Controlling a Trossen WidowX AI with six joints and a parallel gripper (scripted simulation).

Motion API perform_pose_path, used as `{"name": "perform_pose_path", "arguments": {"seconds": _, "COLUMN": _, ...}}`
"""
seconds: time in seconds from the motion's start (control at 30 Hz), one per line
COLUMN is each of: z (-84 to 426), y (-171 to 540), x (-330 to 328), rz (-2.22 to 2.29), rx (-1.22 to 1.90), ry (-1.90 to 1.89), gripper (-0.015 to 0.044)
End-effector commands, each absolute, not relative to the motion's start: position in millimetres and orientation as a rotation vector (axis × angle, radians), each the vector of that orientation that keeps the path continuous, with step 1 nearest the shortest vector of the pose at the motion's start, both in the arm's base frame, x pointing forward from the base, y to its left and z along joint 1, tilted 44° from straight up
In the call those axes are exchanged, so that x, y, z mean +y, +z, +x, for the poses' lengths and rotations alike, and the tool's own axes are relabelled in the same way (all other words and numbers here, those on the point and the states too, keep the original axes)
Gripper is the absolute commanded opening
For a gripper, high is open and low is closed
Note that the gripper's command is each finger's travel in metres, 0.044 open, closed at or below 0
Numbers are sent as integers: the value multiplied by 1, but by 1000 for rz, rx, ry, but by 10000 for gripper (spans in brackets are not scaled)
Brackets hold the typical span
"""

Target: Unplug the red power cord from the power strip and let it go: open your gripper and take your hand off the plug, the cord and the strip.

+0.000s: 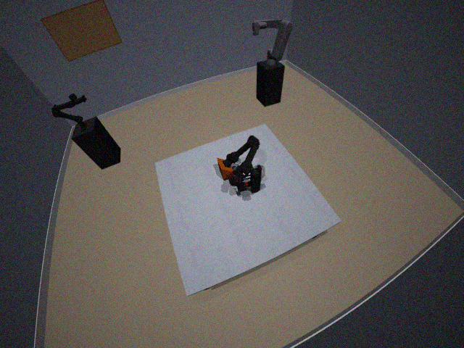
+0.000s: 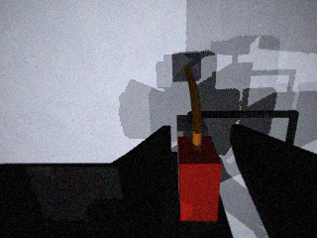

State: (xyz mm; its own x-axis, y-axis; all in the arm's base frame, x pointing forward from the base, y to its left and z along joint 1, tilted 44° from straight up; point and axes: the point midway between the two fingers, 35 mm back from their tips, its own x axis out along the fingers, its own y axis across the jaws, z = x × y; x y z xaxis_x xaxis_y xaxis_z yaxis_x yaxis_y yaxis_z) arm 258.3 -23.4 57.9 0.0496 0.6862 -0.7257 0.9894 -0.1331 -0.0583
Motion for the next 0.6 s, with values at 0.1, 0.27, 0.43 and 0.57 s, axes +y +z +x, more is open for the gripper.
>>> {"name": "perform_pose_path", "arguments": {"seconds": 0.1, "z": 260, "y": 68, "x": -15, "rz": 1873, "rx": 1671, "ry": -854, "gripper": 160}}
{"name": "perform_pose_path", "arguments": {"seconds": 0.27, "z": 261, "y": 74, "x": -9, "rz": 1874, "rx": 1671, "ry": -853, "gripper": 160}}
{"name": "perform_pose_path", "arguments": {"seconds": 0.43, "z": 262, "y": 80, "x": -3, "rz": 1874, "rx": 1672, "ry": -852, "gripper": 160}}
{"name": "perform_pose_path", "arguments": {"seconds": 0.57, "z": 262, "y": 81, "x": -1, "rz": 1875, "rx": 1672, "ry": -852, "gripper": 160}}
